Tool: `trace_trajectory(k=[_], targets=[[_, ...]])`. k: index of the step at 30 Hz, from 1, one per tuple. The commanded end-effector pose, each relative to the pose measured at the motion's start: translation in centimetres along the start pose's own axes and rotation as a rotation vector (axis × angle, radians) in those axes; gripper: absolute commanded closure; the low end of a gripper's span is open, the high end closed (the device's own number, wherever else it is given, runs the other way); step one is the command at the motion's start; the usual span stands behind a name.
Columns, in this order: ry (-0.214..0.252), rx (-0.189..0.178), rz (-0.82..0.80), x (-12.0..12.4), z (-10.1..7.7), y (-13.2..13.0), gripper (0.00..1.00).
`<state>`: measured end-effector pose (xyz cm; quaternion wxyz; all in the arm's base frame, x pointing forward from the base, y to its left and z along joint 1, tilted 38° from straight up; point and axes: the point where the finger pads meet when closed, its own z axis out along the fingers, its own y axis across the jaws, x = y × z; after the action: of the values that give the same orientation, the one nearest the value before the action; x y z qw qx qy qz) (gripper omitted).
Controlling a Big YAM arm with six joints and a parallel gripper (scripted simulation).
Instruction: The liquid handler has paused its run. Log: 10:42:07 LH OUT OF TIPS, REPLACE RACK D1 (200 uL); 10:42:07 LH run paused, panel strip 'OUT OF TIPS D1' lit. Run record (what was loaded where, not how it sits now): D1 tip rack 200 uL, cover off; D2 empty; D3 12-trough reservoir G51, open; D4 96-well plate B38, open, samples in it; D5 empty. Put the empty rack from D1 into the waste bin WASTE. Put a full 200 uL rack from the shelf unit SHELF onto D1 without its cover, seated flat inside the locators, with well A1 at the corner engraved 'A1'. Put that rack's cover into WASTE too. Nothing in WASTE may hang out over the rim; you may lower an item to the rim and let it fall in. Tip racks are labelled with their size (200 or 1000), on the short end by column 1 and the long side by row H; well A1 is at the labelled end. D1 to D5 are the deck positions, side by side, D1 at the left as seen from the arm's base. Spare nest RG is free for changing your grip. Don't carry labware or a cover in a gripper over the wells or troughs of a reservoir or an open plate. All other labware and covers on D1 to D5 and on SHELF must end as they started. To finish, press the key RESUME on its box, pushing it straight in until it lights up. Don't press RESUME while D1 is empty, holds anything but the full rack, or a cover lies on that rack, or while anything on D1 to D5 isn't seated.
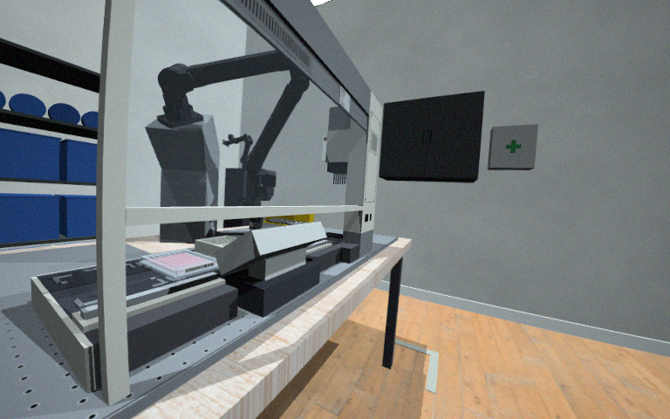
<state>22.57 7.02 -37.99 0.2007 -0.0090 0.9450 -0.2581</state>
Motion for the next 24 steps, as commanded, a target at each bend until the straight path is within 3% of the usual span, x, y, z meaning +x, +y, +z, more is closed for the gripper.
trace_trajectory(k=[1,24], targets=[[0.002,0.003,-0.016,0.7,-0.28,0.05,1.0],[0.001,0.002,-0.015,0.71,-0.21,0.84,1.0]])
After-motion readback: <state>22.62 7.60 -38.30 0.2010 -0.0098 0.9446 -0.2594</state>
